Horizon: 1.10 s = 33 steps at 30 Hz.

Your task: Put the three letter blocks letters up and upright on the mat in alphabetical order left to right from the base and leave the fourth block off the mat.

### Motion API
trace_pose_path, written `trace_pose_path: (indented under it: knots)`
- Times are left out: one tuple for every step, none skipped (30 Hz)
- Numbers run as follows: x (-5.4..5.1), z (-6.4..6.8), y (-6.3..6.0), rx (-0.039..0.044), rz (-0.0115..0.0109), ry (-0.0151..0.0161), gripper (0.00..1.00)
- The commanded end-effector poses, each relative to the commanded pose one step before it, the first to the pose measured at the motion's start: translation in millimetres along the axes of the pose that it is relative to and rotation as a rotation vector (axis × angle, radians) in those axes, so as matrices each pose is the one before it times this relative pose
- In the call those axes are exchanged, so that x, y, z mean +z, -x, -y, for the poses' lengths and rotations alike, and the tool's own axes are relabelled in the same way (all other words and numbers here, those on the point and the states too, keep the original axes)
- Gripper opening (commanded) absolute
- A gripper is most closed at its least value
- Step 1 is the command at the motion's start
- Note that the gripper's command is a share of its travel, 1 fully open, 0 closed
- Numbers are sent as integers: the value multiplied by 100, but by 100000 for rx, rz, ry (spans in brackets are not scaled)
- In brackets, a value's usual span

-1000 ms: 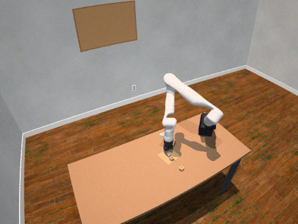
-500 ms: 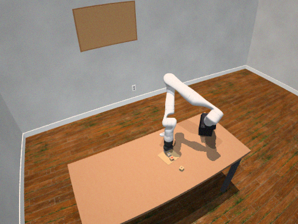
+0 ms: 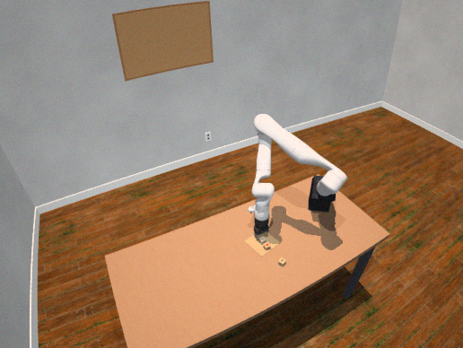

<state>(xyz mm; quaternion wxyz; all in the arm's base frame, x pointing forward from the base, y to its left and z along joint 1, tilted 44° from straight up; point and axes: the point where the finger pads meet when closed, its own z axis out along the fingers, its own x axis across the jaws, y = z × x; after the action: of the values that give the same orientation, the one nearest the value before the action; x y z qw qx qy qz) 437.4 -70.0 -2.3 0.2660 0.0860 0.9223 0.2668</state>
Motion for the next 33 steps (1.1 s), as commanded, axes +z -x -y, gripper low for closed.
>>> trace_pose_path:
  knots:
    - [97,25,35,2232,-317,110,57]
    - [4,-5,32,228,-11,9,57]
    - [2,-2,35,134,-6,6,57]
    - [0,0,35,89,-2,2,57]
    - [-1,2,31,110,2,0,57]
    - [-2,4,27,120,4,-2,57]
    - [-3,5,21,88,6,-4,57]
    - [-4,17,36,-18,65,-41,57]
    - [-4,14,25,-25,50,-32,57]
    - [-4,2,1,1,5,-2,57]
    - [-3,-15,-20,-27,-23,22,57]
    - [-2,-8,-11,-16,-11,11,57]
    - [-1,0,-1,-1,0,0,57]
    - [0,1,1,-1,3,-2,57]
    - [0,0,0,0,0,0,57]
    - [0,0,0,0,0,0,57]
    - [0,1,0,1,1,-1,57]
    - [0,0,0,0,0,0,57]
    - [0,0,0,0,0,0,57]
    - [0,0,0,1,0,0,57]
    - [1,-2,1,7,-2,2,57]
    - [2,-4,2,16,-5,3,57]
    - [2,-6,4,16,-5,3,57]
    - [3,-7,8,8,-3,1,57]
    - [3,-8,10,5,-2,1,57]
    - [3,-9,11,5,-2,1,57]
    - [2,-11,11,3,-3,2,57]
    - [1,-12,10,-1,-3,3,57]
    - [1,-11,10,-4,-2,2,57]
    - [0,-10,10,-6,0,0,57]
    - [-1,-8,10,-7,3,-1,57]
    - [0,0,0,0,0,0,57]
    - [0,0,0,0,0,0,57]
